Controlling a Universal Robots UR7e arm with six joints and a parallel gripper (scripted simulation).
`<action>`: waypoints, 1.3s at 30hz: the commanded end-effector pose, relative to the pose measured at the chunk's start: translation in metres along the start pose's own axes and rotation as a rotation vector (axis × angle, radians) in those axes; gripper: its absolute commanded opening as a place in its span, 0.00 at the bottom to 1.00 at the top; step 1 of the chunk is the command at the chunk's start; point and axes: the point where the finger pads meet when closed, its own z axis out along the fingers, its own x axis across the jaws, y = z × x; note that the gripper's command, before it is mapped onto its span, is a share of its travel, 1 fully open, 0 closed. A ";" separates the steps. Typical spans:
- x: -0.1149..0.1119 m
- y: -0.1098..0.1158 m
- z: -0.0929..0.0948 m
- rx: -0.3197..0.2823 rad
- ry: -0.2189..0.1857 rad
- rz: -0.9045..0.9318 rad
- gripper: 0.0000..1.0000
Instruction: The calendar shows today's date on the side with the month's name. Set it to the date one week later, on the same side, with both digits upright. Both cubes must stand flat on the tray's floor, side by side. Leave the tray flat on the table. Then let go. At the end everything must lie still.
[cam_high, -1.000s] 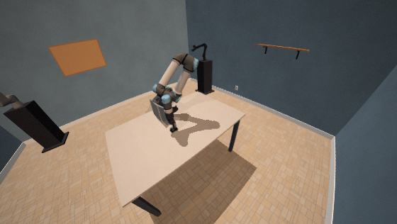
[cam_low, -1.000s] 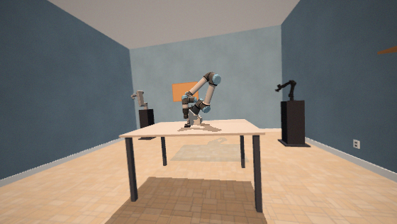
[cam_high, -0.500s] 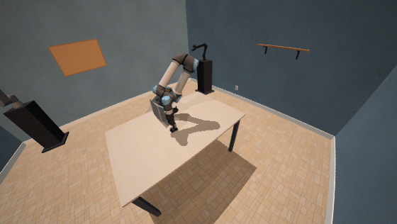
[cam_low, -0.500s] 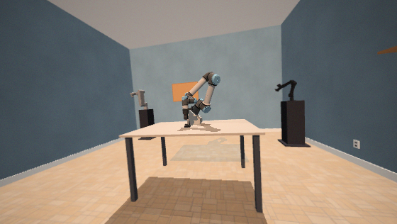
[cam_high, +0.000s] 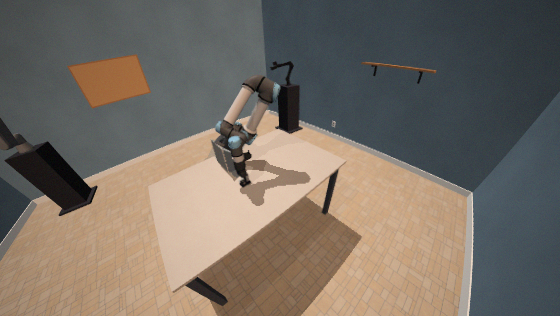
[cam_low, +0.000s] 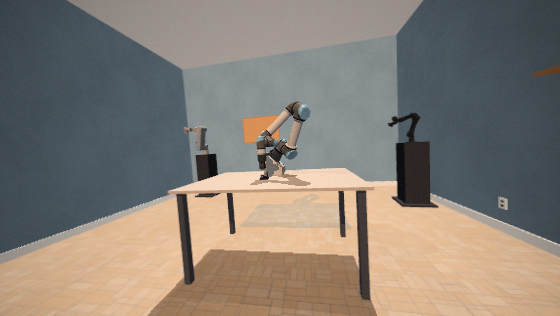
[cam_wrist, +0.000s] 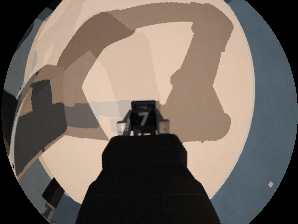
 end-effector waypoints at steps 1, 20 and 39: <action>0.000 0.000 0.000 -0.001 0.001 0.000 0.57; 0.000 0.000 0.000 -0.001 0.001 0.000 0.57; 0.000 0.000 0.006 -0.001 0.001 0.000 0.57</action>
